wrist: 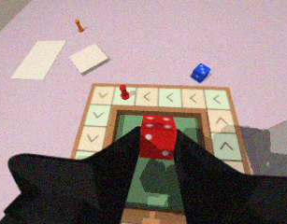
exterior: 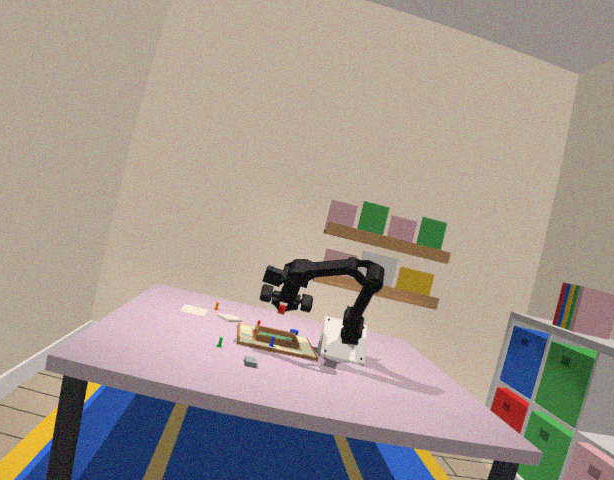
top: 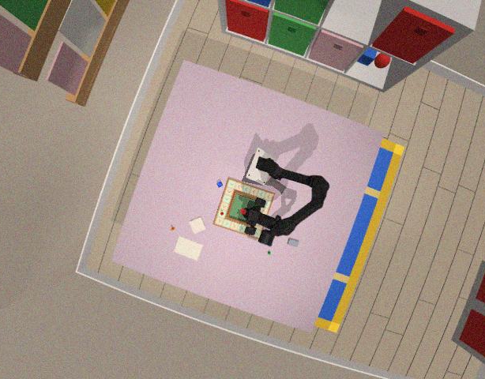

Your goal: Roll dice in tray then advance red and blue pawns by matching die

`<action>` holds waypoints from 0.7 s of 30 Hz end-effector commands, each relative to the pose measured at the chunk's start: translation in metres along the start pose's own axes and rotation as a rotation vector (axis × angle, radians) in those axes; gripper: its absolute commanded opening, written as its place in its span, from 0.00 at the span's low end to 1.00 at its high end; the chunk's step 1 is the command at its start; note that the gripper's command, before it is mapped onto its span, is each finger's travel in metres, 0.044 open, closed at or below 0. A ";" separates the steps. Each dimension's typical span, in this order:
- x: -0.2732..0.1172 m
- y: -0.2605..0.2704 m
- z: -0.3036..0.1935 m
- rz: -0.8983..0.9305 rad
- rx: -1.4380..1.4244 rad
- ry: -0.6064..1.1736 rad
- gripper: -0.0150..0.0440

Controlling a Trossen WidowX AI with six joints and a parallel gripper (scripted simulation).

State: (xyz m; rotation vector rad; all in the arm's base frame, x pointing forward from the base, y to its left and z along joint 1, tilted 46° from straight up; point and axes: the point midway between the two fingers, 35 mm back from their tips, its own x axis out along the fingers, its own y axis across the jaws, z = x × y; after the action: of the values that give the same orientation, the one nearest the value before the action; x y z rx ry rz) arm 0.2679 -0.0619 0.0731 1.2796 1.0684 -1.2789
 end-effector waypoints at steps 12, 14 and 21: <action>-0.001 -0.002 0.000 -0.006 -0.001 0.001 0.25; -0.001 -0.002 0.000 -0.006 -0.001 0.001 0.34; -0.003 -0.002 0.002 -0.007 -0.001 0.000 0.65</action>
State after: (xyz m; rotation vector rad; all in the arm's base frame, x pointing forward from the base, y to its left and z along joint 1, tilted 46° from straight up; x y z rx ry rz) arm 0.2657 -0.0618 0.0743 1.2773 1.0738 -1.2837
